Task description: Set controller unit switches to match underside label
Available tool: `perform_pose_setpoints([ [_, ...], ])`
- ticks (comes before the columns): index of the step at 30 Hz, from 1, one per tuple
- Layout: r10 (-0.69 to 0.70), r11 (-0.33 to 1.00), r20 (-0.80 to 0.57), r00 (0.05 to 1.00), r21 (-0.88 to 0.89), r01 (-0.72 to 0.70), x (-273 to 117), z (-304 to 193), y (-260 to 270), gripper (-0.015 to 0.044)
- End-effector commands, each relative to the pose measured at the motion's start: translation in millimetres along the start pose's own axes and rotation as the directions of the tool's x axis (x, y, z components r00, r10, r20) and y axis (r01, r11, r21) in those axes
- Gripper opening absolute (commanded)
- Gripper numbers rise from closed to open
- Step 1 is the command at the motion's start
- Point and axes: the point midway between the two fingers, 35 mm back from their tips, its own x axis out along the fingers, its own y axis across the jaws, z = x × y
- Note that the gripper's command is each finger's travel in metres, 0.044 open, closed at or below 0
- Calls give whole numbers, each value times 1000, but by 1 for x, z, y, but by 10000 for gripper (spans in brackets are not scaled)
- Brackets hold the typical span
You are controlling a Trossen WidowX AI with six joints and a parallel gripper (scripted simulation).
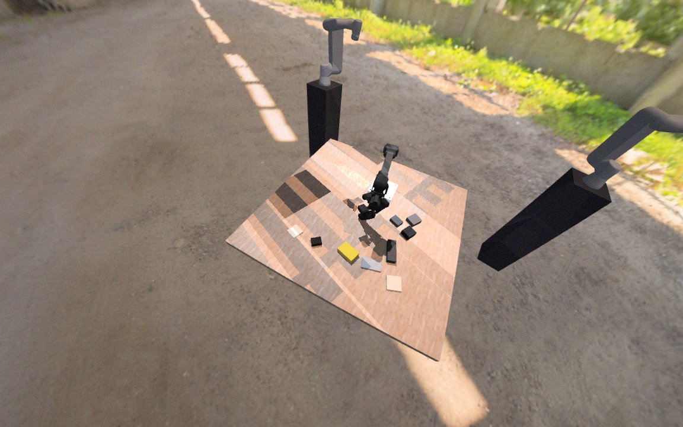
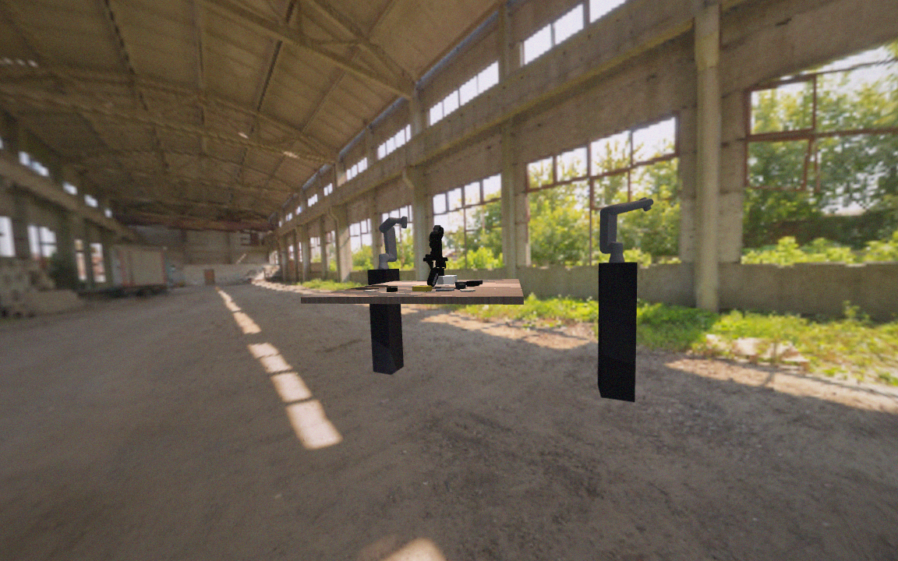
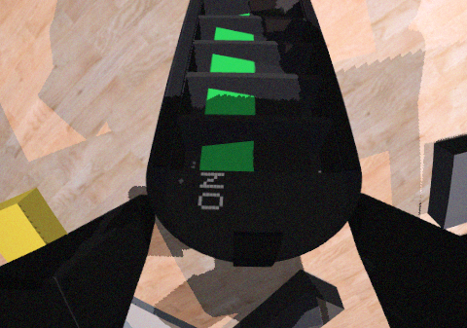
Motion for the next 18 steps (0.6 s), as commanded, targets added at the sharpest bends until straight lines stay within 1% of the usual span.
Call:
perform_pose_setpoints([
  [1, -12, 1000, 13, 1000, 4, 11, 7, -2, 0, 338],
  [18, -12, 1000, 12, 1000, 4, 12, 14, -13, 0, 338],
])
